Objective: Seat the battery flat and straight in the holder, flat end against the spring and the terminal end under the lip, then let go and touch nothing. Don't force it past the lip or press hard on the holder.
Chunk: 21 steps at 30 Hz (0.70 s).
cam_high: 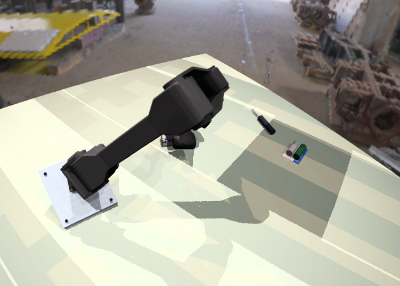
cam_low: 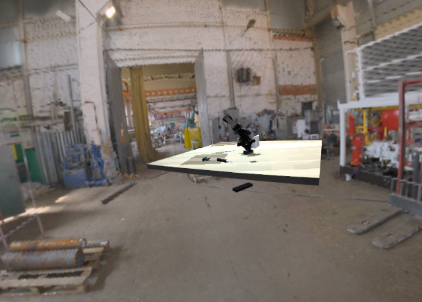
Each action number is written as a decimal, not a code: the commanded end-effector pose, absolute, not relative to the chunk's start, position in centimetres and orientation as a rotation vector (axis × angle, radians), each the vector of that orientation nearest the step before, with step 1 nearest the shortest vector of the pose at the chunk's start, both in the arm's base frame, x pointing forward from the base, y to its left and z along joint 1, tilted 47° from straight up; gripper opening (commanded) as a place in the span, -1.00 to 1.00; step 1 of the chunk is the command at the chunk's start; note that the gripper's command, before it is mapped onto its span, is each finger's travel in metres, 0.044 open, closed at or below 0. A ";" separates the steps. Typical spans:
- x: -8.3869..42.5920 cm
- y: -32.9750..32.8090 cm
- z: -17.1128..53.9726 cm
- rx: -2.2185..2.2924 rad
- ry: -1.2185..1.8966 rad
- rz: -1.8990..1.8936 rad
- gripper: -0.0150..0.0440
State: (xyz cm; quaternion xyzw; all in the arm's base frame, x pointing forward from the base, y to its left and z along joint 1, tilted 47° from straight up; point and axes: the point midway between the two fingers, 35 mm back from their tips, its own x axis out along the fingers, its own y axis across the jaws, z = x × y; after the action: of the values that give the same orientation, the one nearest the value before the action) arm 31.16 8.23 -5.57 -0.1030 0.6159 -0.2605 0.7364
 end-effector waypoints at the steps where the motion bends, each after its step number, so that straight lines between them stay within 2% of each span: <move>1: 30.9 7.9 -5.8 -0.230 1.374 -0.572 -0.25; 21: 31.5 7.8 -5.5 -0.227 1.374 -0.568 -0.25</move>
State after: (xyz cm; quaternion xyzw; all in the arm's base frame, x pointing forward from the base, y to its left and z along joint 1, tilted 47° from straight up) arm 31.36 8.02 -5.54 -0.1006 0.6217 -0.2585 0.7325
